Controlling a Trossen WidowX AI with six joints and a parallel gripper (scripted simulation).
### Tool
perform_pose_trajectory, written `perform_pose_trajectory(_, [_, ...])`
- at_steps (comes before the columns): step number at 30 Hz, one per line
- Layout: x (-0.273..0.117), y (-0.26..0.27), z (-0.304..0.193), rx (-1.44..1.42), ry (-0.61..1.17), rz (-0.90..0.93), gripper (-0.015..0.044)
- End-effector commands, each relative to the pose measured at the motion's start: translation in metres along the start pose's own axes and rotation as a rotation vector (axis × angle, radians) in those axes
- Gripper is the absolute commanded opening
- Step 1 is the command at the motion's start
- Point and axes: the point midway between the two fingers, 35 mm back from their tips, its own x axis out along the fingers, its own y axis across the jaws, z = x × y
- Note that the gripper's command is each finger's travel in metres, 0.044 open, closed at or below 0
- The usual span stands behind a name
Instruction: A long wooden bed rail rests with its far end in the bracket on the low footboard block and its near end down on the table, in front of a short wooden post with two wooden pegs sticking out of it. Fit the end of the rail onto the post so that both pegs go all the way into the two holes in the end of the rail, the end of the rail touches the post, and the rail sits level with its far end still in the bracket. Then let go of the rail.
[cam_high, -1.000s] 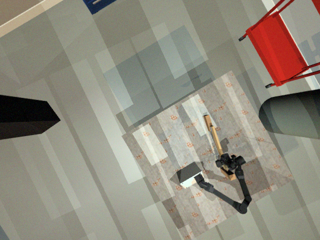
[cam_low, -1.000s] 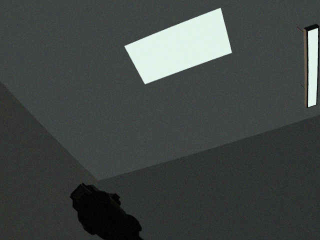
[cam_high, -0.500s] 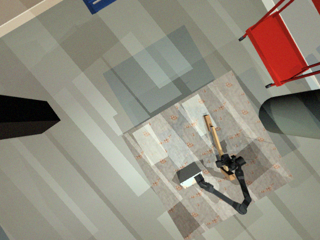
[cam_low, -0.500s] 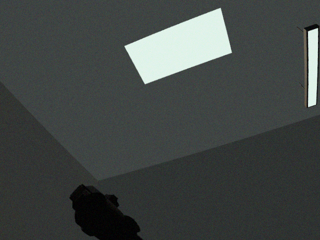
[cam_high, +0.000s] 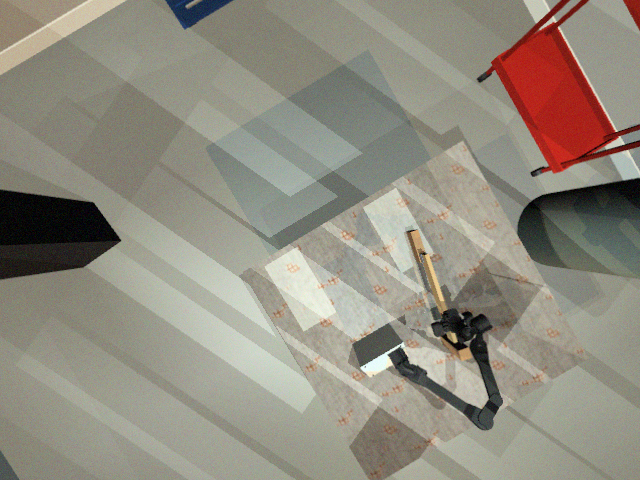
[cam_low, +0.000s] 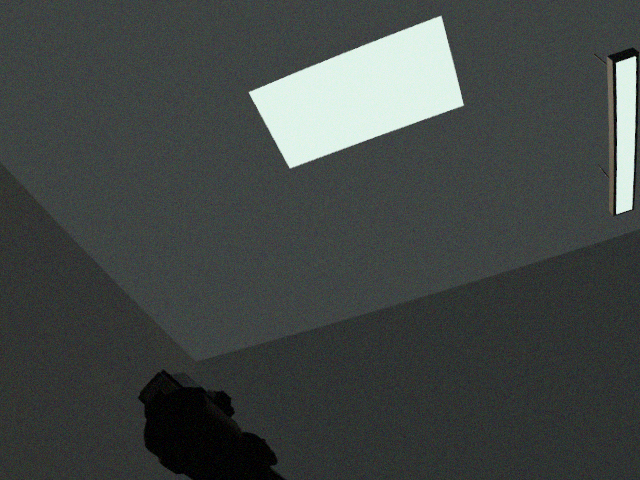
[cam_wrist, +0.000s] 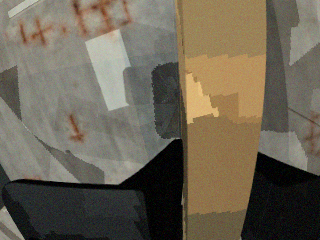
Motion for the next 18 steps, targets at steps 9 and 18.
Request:
perform_pose_trajectory(9, [-0.0011,-0.0007,-0.0044,-0.002,0.001,-0.003,0.0000])
perform_pose_trajectory(18, [-0.0002,0.0000,-0.0026,0.000,0.000,0.000,0.0236])
